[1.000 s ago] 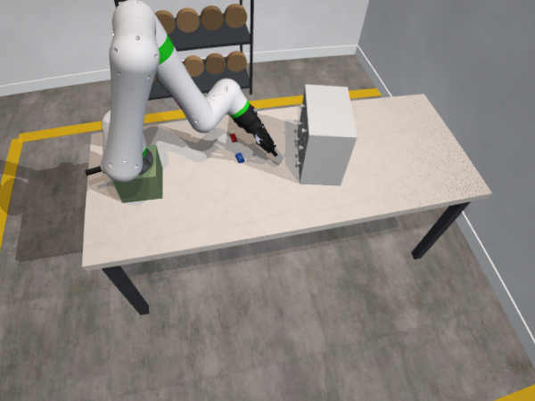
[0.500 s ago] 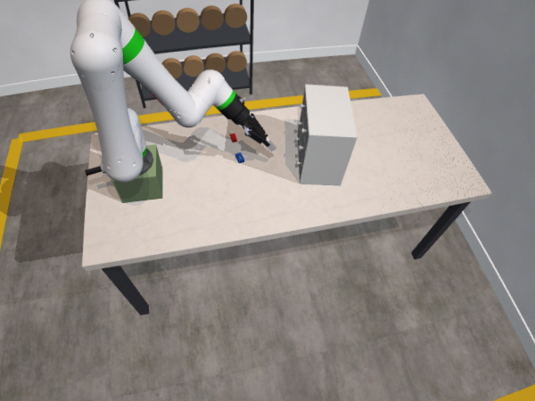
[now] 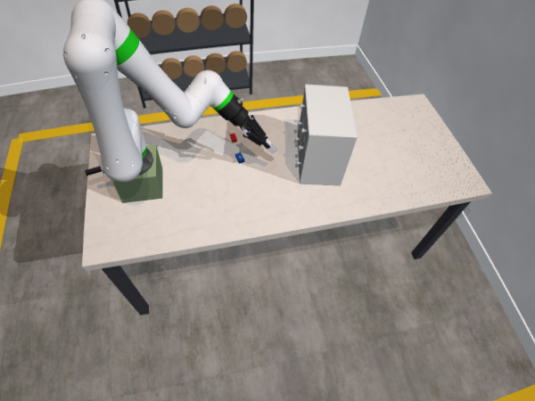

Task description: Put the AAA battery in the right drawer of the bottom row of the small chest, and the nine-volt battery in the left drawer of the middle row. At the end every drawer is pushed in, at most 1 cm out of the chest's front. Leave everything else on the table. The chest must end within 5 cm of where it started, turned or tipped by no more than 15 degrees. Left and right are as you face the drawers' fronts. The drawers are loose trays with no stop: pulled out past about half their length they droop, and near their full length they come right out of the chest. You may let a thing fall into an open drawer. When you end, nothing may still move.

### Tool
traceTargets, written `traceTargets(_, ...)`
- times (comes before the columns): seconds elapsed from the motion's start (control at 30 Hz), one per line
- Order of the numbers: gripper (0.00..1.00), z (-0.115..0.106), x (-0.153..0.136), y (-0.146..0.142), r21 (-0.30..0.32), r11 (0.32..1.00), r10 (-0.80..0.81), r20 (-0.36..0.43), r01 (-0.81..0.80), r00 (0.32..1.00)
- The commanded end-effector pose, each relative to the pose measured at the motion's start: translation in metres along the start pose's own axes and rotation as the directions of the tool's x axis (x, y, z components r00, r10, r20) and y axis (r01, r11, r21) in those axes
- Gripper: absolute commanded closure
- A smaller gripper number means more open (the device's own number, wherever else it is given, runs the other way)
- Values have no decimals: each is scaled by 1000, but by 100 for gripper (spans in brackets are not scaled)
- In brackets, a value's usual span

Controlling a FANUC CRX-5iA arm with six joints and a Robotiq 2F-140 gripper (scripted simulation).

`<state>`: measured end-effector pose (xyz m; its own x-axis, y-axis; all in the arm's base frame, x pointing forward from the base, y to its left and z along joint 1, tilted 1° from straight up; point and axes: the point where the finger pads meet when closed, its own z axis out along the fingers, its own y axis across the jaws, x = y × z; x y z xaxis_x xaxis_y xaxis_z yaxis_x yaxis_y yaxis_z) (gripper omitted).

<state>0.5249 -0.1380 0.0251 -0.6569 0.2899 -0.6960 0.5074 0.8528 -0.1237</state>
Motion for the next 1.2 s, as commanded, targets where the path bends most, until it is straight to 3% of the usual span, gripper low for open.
traceTargets(0.0,100,-3,-2,-39,100,995,34,-14,-32,999)
traceTargets(0.1,100,-22,11,-63,195,981,51,-203,-10,978)
traceTargets(0.17,100,-33,17,-65,187,982,53,-250,-6,967)
traceTargets(0.23,100,-57,27,-57,139,990,50,-293,-10,955)
traceTargets(0.27,100,-57,27,-57,139,990,49,-301,-7,952)
traceTargets(0.3,100,-70,30,-49,108,994,44,-312,-10,949)
traceTargets(0.4,100,-70,30,-49,104,995,43,-317,-11,947)
traceTargets(0.47,100,-97,29,-31,19,1000,21,-331,-16,943)
traceTargets(0.53,100,-97,29,-31,2,1000,16,-330,-16,944)
traceTargets(0.63,100,-119,24,-13,-73,997,-3,-329,-22,944)
traceTargets(0.83,100,-142,16,4,-170,985,-24,-318,-33,948)
traceTargets(1.17,100,-143,16,5,-203,978,-32,-353,-43,935)
